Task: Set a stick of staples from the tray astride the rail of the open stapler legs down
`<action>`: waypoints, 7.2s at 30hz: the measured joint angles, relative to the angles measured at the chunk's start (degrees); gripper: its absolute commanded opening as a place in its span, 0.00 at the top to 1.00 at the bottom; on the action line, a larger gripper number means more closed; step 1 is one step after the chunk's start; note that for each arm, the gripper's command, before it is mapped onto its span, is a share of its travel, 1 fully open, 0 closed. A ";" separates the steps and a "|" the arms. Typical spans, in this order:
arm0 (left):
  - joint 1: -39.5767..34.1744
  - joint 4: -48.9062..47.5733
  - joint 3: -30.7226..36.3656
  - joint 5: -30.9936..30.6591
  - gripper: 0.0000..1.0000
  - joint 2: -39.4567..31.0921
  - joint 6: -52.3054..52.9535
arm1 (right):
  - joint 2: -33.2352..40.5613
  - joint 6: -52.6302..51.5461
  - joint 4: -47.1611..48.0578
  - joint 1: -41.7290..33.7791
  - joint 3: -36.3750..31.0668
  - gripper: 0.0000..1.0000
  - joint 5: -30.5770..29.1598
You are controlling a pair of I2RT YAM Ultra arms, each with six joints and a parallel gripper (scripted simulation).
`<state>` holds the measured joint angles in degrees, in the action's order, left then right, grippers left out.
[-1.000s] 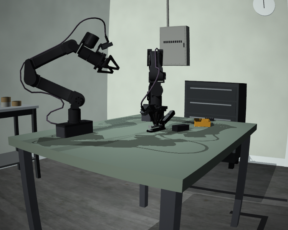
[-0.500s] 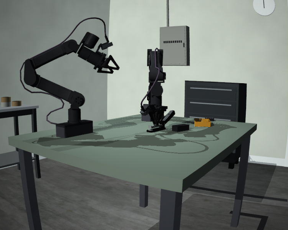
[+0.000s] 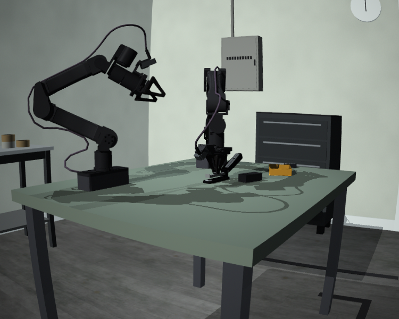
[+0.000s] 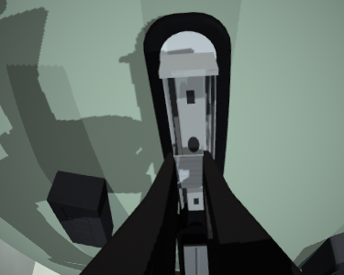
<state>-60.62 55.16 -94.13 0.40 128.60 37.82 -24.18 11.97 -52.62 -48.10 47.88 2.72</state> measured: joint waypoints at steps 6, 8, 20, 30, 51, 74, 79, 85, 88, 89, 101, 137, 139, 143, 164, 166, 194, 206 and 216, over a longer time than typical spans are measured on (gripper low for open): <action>0.00 0.00 0.00 0.00 0.94 0.00 -0.02 | 0.00 0.00 0.00 0.00 0.00 0.00 0.00; 0.00 0.00 0.00 0.00 0.94 0.00 -0.02 | 0.00 0.00 0.00 0.00 0.00 0.00 0.00; 0.00 0.00 0.00 0.02 0.94 0.00 -0.76 | 0.00 0.00 0.00 0.00 0.00 0.00 0.00; 0.02 -0.17 0.17 0.02 0.94 -0.09 -1.05 | 0.00 0.00 0.00 0.00 0.00 0.00 0.00; 0.00 -0.02 0.02 0.00 0.94 0.00 -0.39 | 0.00 0.00 0.00 0.00 0.00 0.00 0.00; 0.00 -0.02 0.02 0.00 0.94 -0.02 -0.24 | 0.00 0.00 0.00 0.00 0.00 0.00 0.00; 0.00 -0.02 0.02 0.00 0.94 -0.02 -0.24 | 0.00 0.00 0.00 0.00 0.00 0.00 0.00; 0.00 -0.02 0.02 0.00 0.94 0.00 -0.11 | 0.00 0.00 0.00 0.00 0.00 0.00 0.00; 0.00 -0.02 0.02 0.00 0.94 0.00 -0.11 | 0.00 0.00 0.00 0.00 0.00 0.00 0.00; 0.00 -0.02 0.02 0.00 0.94 0.00 -0.11 | 0.00 0.00 0.00 0.00 0.00 0.00 0.00; 0.00 -0.02 0.02 0.00 0.94 0.00 -0.04 | 0.00 0.00 0.00 0.00 0.00 0.00 0.00; 0.00 0.04 0.00 0.00 0.94 0.00 -0.81 | 0.00 0.00 0.00 0.00 0.00 0.00 0.00; 0.00 0.04 0.00 0.00 0.94 0.00 -0.81 | 0.00 0.00 0.00 0.00 0.00 0.00 0.00; 0.00 0.46 -0.04 -0.02 0.94 0.02 -1.18 | 0.00 0.00 0.00 0.00 0.00 0.00 0.00; 0.00 2.93 -0.26 -0.13 0.94 0.04 -1.22 | 0.00 0.00 0.00 0.00 0.00 0.00 0.00; -0.04 2.97 -0.31 -0.13 0.94 0.02 -0.96 | 0.00 0.00 0.00 0.00 0.00 0.00 0.00; -0.66 5.14 -2.82 -0.24 0.94 -1.60 -0.35 | 0.00 0.00 0.00 0.00 0.00 0.00 0.00; -0.66 6.32 -2.97 -0.24 0.94 -1.60 -0.35 | 0.00 0.00 0.00 0.00 0.00 0.00 0.00; -0.66 4.74 -3.02 -0.24 0.94 -1.18 -0.17 | 0.00 0.00 0.00 0.00 0.00 0.00 0.00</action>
<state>-61.28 59.90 -97.14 0.16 127.42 37.65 -24.18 11.97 -52.62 -48.10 47.88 2.72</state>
